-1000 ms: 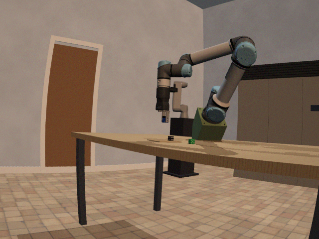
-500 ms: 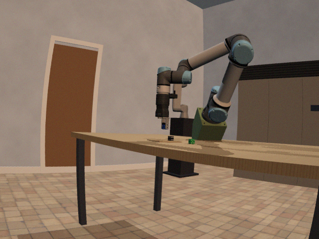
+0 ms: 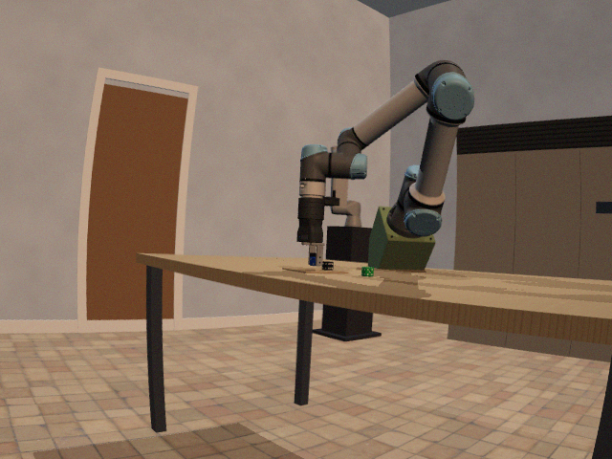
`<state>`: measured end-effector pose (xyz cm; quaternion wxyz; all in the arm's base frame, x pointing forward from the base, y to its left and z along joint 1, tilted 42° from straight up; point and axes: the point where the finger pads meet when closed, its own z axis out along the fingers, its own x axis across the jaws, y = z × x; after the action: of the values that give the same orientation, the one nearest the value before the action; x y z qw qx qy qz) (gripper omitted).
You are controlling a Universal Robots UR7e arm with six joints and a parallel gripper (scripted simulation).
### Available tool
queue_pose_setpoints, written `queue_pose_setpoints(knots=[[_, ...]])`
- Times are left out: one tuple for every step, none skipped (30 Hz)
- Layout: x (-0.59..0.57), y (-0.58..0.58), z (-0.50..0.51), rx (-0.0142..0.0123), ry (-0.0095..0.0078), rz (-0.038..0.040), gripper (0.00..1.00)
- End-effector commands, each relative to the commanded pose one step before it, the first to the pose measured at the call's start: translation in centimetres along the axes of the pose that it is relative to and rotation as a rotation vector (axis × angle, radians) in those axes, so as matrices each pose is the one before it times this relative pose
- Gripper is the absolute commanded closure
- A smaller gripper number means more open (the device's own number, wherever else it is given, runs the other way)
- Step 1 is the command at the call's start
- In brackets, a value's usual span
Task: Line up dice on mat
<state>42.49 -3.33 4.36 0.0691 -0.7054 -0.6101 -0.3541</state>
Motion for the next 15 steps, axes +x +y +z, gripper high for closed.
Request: queue_pose_setpoints(knots=[[-0.022, 0.064, 0.407, -0.0015, -0.00114, -0.00085, 0.51], [0.0, 0.001, 0.127, 0.0, 0.0, 0.0, 0.51], [0.0, 0.001, 0.096, 0.0, 0.0, 0.0, 0.51], [0.0, 0.0, 0.068, 0.0, 0.0, 0.0, 0.51], [0.0, 0.0, 0.044, 0.0, 0.0, 0.0, 0.51], [0.0, 0.0, 0.024, 0.0, 0.0, 0.0, 0.51], [0.0, 0.0, 0.009, 0.0, 0.0, 0.0, 0.51], [0.0, 0.0, 0.001, 0.0, 0.0, 0.0, 0.51], [0.0, 0.0, 0.0, 0.0, 0.0, 0.0, 0.51], [0.0, 0.0, 0.0, 0.0, 0.0, 0.0, 0.51], [0.0, 0.0, 0.0, 0.0, 0.0, 0.0, 0.51], [0.0, 0.0, 0.0, 0.0, 0.0, 0.0, 0.51], [0.0, 0.0, 0.0, 0.0, 0.0, 0.0, 0.51], [0.0, 0.0, 0.0, 0.0, 0.0, 0.0, 0.51], [0.0, 0.0, 0.0, 0.0, 0.0, 0.0, 0.51]])
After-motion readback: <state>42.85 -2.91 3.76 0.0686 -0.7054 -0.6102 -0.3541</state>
